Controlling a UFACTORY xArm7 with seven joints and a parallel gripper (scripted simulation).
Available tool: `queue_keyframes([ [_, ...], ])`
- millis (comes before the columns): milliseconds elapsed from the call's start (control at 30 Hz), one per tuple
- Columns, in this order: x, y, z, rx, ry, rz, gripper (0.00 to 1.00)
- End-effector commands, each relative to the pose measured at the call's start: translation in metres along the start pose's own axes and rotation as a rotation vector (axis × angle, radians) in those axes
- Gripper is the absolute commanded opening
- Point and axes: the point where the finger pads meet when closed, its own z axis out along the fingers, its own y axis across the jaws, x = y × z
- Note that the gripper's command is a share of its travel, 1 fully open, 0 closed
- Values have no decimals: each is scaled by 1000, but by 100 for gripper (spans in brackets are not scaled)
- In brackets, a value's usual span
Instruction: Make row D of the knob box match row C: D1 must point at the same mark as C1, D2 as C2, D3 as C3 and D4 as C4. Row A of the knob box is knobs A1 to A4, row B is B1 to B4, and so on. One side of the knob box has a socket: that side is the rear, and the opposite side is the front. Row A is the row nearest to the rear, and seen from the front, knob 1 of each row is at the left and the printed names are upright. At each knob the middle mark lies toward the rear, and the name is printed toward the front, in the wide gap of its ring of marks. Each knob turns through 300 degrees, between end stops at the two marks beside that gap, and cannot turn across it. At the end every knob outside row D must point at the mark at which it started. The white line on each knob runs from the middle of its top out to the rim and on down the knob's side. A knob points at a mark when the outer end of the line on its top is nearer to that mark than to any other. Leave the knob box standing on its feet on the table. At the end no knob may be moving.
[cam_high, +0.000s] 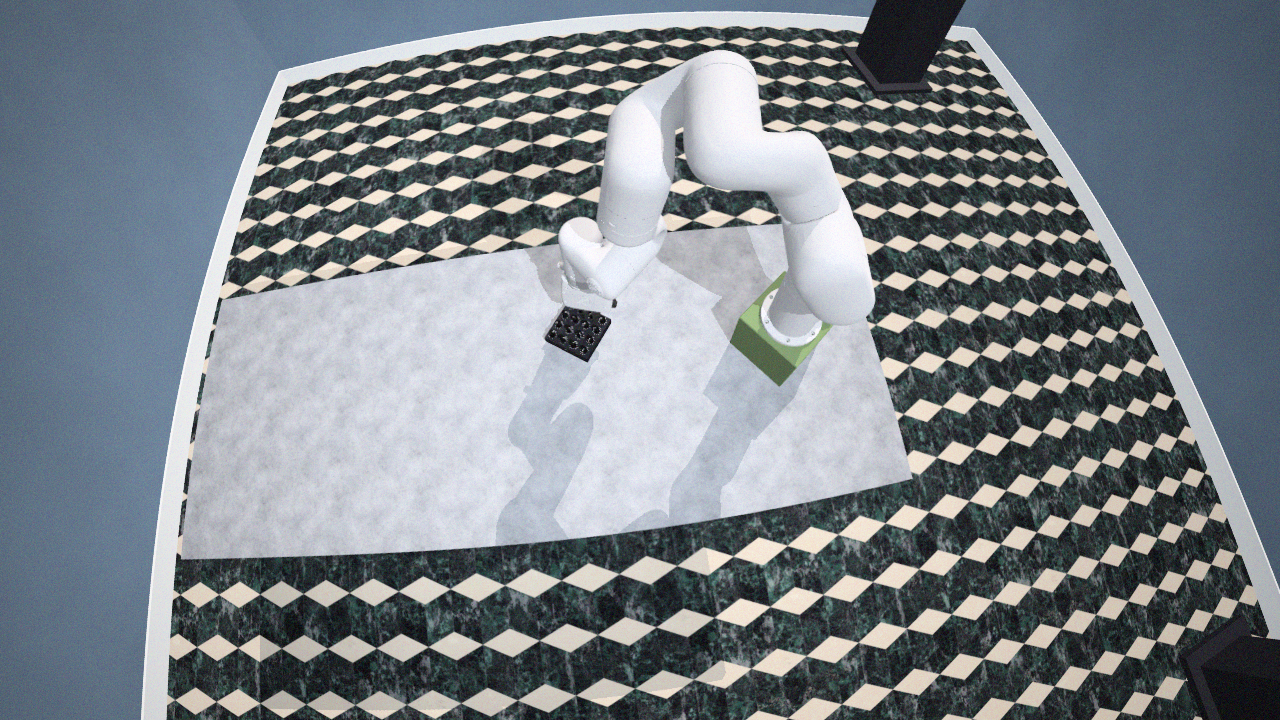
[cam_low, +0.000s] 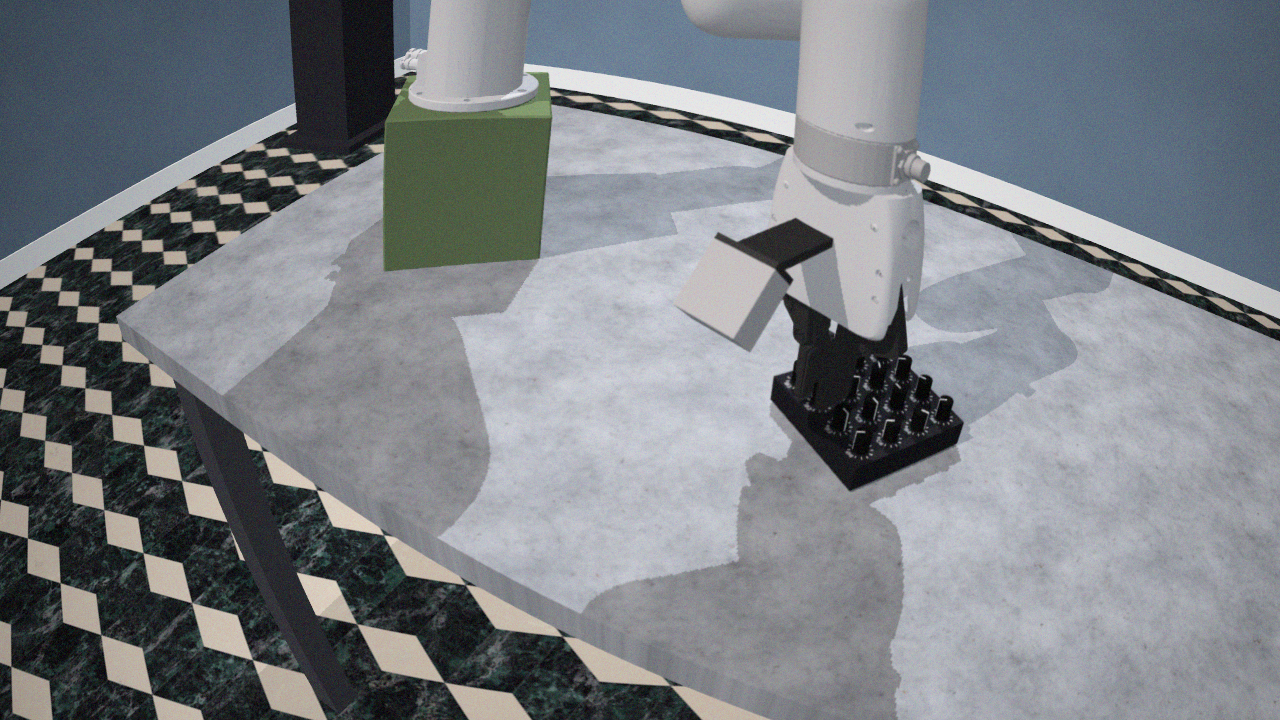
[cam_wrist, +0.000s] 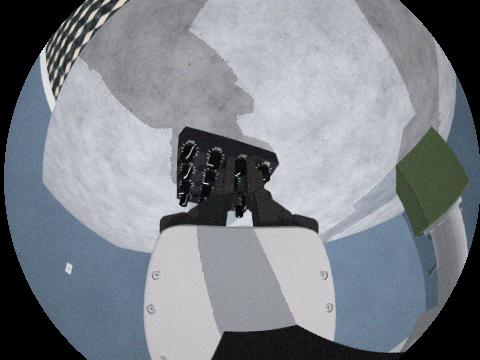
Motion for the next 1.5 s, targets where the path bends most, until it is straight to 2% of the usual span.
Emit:
queue_keyframes([
  [0, 0, -1, -1, 3, 0, 7, 8],
  [467, 0, -1, -1, 3, 0, 7, 8],
  [500, 0, -1, -1, 3, 0, 7, 19],
  [1200, 0, -1, -1, 3, 0, 7, 19],
  [1467, 0, -1, -8, 3, 0, 7, 19],
])
